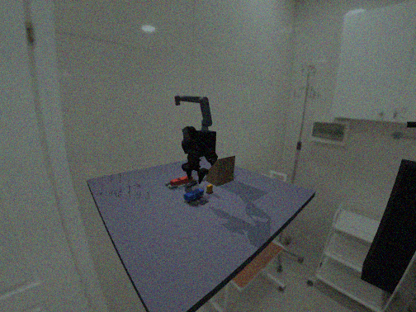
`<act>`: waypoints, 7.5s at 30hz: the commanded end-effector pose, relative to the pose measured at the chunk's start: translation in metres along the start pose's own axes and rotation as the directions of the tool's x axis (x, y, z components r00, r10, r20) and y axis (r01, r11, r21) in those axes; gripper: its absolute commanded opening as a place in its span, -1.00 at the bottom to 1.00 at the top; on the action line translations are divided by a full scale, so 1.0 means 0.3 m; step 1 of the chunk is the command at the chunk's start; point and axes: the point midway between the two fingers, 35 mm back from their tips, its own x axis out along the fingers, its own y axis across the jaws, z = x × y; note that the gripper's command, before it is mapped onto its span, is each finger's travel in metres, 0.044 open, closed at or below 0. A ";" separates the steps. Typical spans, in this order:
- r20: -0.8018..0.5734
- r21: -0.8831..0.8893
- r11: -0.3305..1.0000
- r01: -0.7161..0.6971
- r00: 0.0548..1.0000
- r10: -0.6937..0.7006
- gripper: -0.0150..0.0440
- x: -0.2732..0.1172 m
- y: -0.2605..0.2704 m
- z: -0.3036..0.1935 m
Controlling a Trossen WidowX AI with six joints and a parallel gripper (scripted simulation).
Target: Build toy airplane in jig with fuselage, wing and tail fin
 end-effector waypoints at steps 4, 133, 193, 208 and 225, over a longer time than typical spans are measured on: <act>-0.002 0.026 1.000 -0.002 1.000 0.002 1.00 0.139 0.006 0.010; 0.003 -0.386 0.922 -0.023 1.000 0.026 -0.49 -0.061 -0.252 0.015; -0.008 -0.993 0.119 -0.007 1.000 -0.011 -0.49 0.072 -0.805 -0.237; -0.008 -0.993 0.119 -0.007 1.000 -0.011 0.18 0.072 -0.805 -0.237; -0.008 -0.993 0.119 -0.007 1.000 -0.010 0.18 0.129 -0.806 -0.236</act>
